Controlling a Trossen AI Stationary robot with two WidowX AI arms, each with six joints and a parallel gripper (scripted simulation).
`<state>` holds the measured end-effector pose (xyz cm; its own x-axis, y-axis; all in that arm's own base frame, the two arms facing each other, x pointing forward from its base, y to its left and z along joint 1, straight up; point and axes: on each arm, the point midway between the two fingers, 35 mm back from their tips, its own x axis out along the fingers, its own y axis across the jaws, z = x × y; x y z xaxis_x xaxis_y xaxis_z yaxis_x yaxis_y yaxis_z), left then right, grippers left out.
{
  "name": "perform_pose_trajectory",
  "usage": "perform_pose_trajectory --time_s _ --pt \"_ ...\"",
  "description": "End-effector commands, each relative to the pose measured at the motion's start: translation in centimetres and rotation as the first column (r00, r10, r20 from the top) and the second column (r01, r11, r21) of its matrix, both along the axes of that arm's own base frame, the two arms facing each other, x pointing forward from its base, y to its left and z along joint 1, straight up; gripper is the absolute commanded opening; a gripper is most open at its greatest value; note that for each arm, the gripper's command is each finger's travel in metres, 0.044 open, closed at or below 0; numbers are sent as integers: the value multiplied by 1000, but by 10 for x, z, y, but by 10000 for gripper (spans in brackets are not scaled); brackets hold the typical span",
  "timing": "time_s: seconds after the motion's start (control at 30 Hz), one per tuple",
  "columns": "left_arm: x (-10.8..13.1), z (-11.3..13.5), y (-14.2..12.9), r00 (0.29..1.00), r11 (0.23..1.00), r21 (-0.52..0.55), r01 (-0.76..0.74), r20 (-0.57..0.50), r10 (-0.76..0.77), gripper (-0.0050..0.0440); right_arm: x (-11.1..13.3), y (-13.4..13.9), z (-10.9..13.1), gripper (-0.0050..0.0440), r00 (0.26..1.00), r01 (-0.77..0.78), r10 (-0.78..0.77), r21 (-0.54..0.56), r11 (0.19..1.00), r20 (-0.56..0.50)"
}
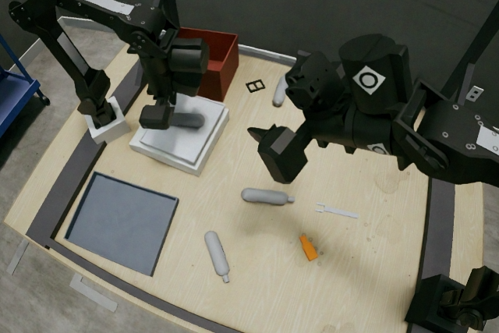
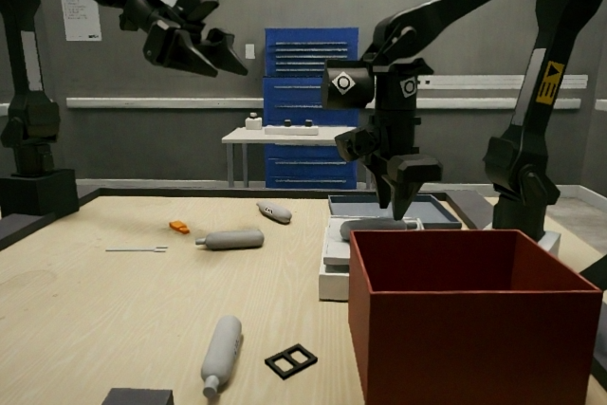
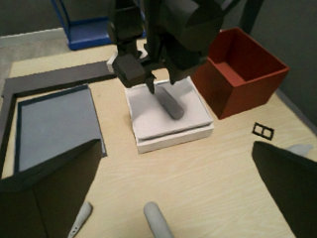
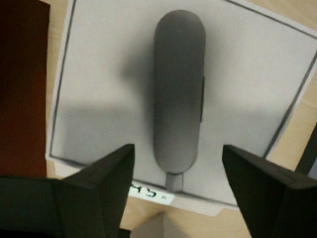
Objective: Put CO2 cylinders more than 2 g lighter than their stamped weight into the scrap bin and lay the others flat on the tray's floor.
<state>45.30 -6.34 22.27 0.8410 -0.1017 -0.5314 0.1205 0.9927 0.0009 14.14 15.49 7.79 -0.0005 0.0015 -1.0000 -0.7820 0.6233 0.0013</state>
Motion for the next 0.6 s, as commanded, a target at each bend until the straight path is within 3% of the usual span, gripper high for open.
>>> perform_pose_trajectory --time_s 0.0,0.57 --pt "0 11 0 1000 1000 -5 -1 27 1 440 1 -1 -5 249 1000 2 -2 -1 1000 4" --pt "0 11 0 1000 1000 -5 -1 27 1 440 1 -1 -26 249 1000 2 -2 -1 1000 4"
